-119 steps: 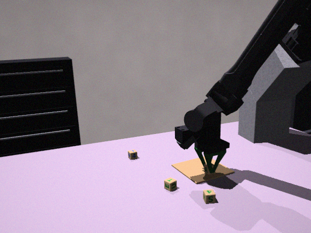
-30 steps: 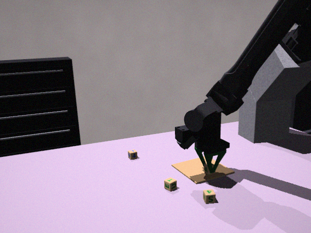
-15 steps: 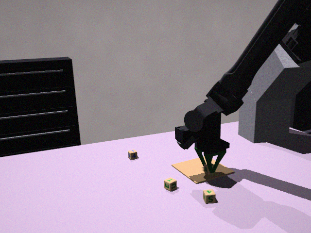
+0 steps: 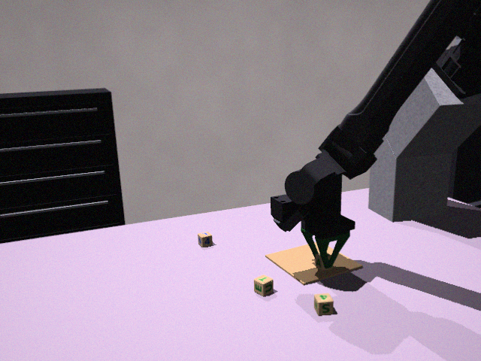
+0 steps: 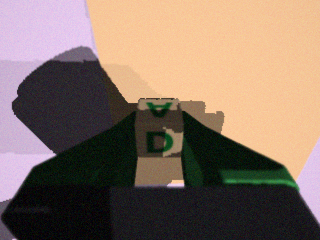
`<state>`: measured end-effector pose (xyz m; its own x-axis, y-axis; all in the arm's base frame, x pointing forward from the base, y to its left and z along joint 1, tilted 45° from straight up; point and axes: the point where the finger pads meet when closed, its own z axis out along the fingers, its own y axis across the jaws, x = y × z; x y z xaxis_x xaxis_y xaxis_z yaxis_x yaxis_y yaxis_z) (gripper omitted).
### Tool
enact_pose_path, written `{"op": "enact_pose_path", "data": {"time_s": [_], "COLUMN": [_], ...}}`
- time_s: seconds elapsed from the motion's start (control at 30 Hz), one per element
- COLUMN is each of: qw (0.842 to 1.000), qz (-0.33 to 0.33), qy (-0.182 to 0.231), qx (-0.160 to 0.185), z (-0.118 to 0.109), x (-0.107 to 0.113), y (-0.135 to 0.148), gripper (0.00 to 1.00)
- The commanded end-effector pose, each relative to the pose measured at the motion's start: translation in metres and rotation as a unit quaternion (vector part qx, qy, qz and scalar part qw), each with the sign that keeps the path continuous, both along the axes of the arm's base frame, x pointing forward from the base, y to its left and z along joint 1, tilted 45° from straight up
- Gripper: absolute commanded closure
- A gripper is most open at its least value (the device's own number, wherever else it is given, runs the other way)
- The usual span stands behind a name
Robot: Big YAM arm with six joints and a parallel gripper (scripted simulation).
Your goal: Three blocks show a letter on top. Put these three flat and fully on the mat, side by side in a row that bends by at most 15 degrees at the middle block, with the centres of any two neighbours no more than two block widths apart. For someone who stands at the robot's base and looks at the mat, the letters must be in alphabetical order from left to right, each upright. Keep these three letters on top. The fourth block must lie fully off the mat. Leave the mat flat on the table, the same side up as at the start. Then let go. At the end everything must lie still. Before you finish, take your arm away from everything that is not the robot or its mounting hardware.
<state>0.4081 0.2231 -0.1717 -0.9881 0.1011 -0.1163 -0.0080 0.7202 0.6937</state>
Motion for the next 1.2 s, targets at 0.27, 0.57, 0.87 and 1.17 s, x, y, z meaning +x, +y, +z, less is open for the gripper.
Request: {"op": "enact_pose_path", "data": {"time_s": [0.27,0.57,0.87,1.17], "qw": [1.0,1.0,1.0,1.0], "qz": [-0.003,-0.003,-0.003,-0.003], "qy": [0.002,0.001,0.001,0.001], "qx": [0.0,0.0,0.0,0.0], "z": [-0.0058,-0.0058,-0.0058,-0.0058], "x": [-0.0008,-0.0008,-0.0008,-0.0008], "y": [0.0002,0.0002,0.0002,0.0001], "gripper": [0.63,0.6,0.09,0.09]}}
